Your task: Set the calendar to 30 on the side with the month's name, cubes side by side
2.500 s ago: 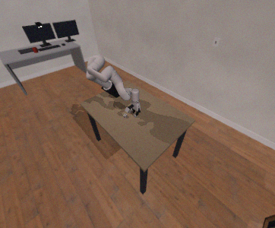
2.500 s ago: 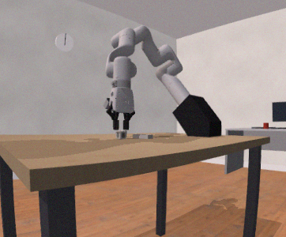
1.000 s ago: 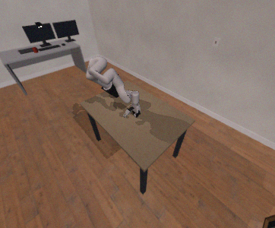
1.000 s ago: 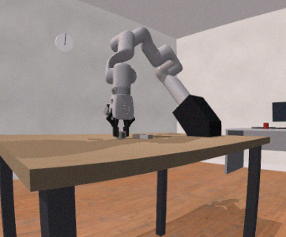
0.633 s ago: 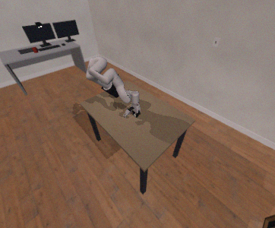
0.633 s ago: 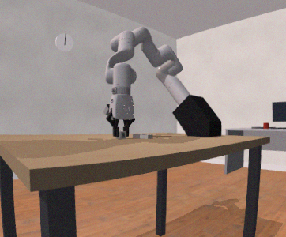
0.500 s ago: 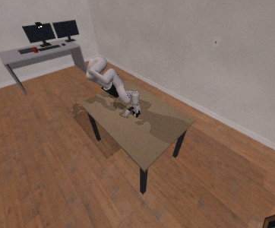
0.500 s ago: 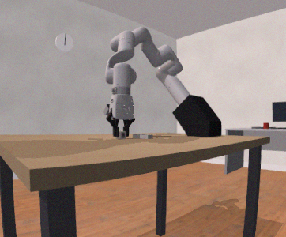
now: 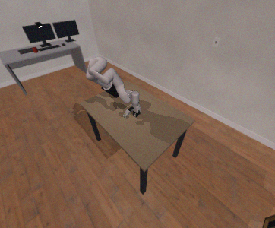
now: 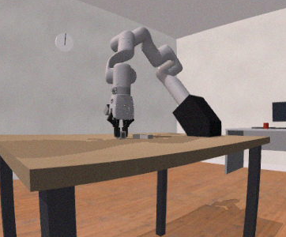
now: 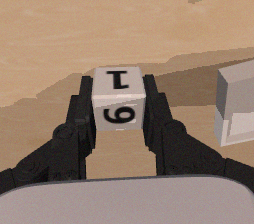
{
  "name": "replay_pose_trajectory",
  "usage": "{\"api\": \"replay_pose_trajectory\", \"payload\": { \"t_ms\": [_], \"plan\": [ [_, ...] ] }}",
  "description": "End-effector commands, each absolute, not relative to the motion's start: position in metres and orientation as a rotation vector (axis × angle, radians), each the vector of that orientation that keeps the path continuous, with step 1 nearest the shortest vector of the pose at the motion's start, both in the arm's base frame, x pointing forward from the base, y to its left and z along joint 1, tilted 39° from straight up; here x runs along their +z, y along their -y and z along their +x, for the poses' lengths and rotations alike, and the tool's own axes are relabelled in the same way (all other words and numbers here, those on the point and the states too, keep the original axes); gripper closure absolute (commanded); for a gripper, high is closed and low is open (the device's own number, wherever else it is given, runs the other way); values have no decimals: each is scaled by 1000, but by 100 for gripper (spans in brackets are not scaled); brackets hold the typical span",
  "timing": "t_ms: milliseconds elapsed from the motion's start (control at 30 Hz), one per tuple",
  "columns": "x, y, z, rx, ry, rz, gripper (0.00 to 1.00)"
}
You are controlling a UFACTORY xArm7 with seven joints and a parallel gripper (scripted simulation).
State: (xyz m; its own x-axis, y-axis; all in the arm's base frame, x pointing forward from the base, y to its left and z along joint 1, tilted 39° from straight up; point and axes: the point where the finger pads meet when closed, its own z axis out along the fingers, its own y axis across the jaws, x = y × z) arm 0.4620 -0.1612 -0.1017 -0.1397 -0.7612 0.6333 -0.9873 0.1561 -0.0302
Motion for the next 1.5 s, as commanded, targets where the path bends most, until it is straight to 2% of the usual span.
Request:
{"api": "replay_pose_trajectory", "payload": {
  "t_ms": [0,1033,1467],
  "plan": [
    [-101,160,464,628,1963,1662,71],
    [-100,159,464,628,1963,1662,71],
    [-51,119,468,628,1963,1662,71]
  ]
}}
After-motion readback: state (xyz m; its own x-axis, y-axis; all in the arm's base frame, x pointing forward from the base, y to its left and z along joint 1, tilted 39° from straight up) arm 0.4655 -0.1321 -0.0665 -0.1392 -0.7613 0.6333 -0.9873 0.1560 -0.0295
